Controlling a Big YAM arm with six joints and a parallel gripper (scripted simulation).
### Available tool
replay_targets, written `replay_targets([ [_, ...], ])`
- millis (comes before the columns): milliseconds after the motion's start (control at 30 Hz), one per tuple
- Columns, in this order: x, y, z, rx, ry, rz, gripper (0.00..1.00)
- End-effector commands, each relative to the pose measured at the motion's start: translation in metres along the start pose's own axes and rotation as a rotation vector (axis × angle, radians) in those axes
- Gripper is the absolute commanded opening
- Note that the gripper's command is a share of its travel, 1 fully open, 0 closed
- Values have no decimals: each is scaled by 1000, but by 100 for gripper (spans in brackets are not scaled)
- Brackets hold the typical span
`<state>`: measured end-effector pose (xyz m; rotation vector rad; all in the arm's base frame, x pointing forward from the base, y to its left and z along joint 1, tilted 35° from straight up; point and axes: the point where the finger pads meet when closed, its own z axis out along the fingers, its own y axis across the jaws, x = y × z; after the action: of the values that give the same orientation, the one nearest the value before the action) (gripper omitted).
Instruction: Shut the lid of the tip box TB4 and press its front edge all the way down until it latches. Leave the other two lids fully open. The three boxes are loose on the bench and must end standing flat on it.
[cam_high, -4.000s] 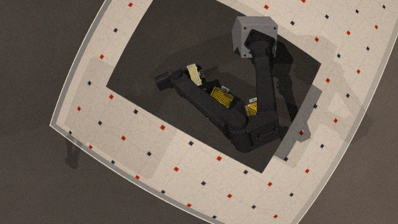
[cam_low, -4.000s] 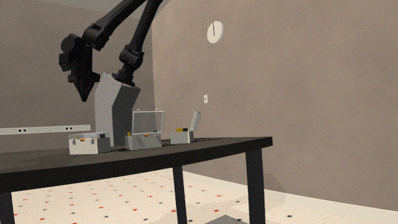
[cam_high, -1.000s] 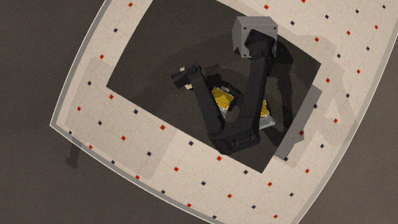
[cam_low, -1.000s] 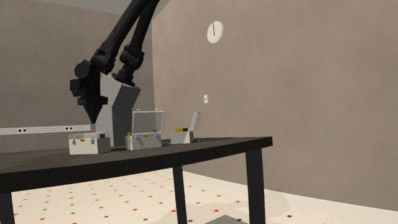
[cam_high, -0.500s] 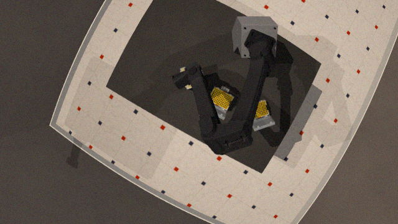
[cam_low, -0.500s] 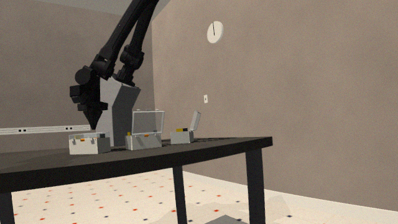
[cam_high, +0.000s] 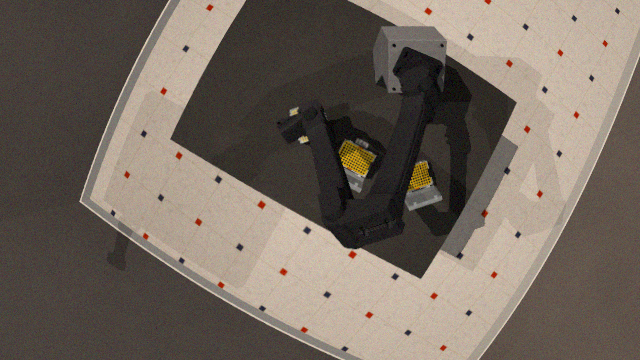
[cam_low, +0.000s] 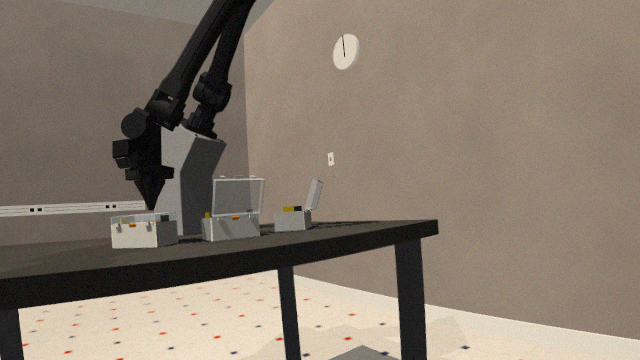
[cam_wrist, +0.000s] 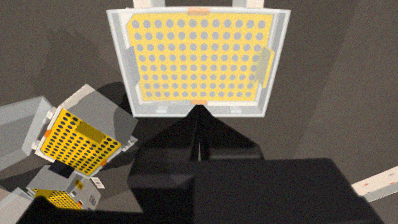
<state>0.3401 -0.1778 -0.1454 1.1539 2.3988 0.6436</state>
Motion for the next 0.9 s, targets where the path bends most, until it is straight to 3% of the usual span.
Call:
replay_targets([
  [0,5,2,6,0,8,5,0],
  [867,3,3,14,-1,5,3,0],
])
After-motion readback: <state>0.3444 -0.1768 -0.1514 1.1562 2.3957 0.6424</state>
